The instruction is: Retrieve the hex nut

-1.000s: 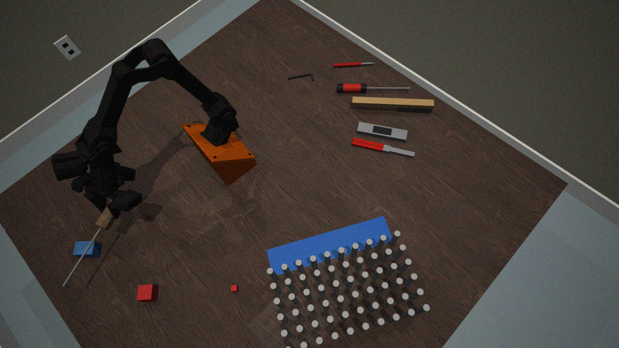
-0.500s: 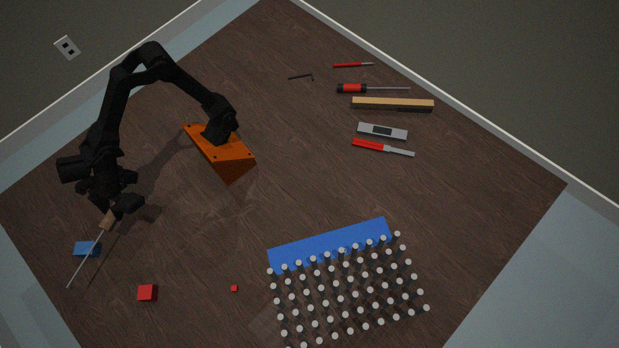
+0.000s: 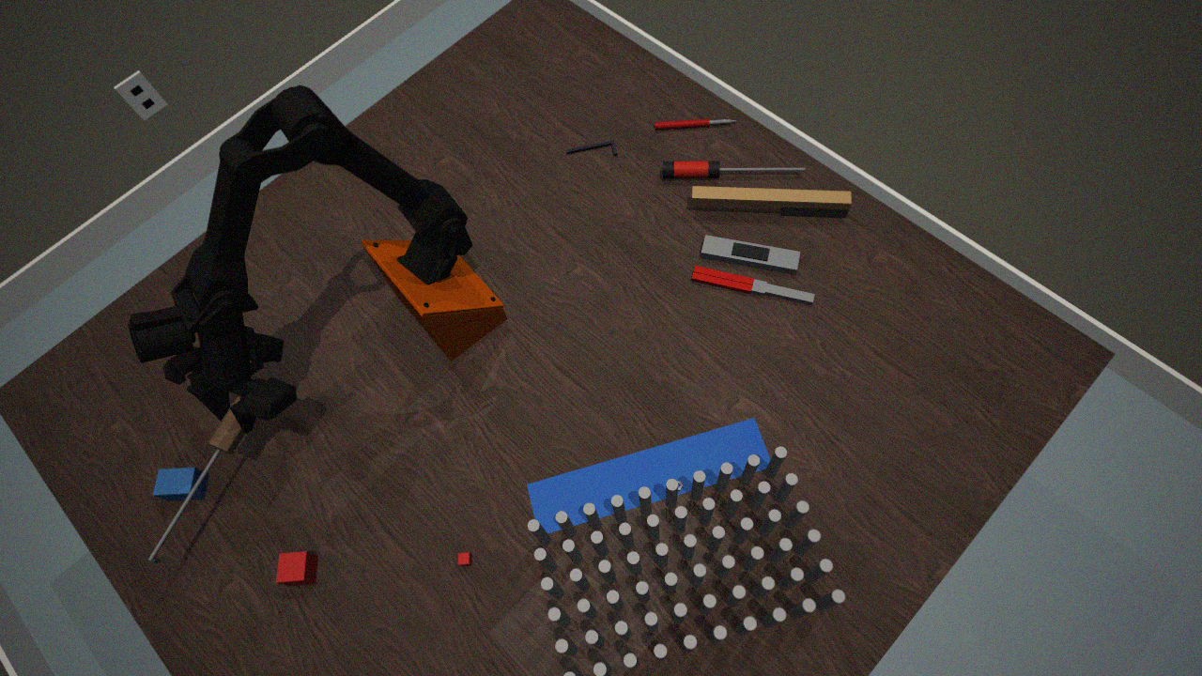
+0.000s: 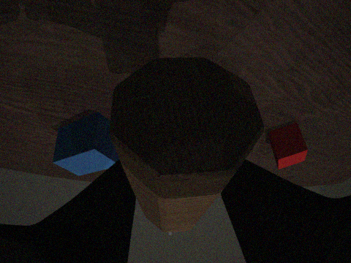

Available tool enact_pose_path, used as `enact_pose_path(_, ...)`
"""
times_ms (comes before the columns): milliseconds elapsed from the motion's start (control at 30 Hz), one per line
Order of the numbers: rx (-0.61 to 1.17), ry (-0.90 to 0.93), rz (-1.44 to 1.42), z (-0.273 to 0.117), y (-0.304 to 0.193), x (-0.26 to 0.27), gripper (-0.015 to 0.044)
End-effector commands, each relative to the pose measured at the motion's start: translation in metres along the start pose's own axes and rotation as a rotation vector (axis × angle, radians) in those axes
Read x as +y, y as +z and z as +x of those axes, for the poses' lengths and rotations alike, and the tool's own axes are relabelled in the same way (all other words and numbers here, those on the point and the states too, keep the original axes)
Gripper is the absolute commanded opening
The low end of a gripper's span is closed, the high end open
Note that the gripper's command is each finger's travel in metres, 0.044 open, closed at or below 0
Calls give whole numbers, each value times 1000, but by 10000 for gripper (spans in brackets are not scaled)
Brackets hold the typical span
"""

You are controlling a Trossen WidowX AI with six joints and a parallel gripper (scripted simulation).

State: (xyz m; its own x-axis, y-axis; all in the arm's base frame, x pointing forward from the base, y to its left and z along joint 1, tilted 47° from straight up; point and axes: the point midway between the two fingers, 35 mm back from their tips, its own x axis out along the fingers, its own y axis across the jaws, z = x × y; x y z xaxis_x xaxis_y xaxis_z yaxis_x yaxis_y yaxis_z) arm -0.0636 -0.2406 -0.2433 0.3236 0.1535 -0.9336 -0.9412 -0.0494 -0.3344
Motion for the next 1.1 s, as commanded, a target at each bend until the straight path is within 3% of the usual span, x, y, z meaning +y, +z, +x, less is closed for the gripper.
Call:
enact_pose_path(0,2,5,-6,3,2,1,0)
enact_pose_path(1067,2,5,-6,31,24,-1,0)
